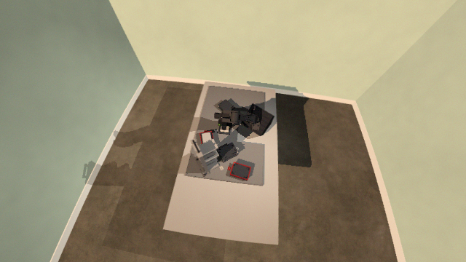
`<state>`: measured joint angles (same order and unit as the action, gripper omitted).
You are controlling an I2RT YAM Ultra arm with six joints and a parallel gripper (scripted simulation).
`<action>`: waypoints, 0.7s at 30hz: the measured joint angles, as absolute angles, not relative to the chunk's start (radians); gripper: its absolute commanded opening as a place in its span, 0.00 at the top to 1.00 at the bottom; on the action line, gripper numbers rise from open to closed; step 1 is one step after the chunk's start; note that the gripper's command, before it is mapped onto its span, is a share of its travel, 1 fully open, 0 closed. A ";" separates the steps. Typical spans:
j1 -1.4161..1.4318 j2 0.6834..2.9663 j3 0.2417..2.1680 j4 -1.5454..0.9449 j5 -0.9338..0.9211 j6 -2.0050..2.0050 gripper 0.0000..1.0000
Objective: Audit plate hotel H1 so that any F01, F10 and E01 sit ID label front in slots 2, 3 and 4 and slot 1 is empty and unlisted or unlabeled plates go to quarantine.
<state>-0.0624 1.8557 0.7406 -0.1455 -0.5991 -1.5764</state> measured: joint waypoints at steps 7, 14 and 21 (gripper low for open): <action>-0.063 1.856 0.741 -0.131 -0.598 -1.573 0.14; -0.063 1.856 0.741 -0.131 -0.597 -1.573 0.14; -0.063 1.856 0.741 -0.131 -0.597 -1.573 0.14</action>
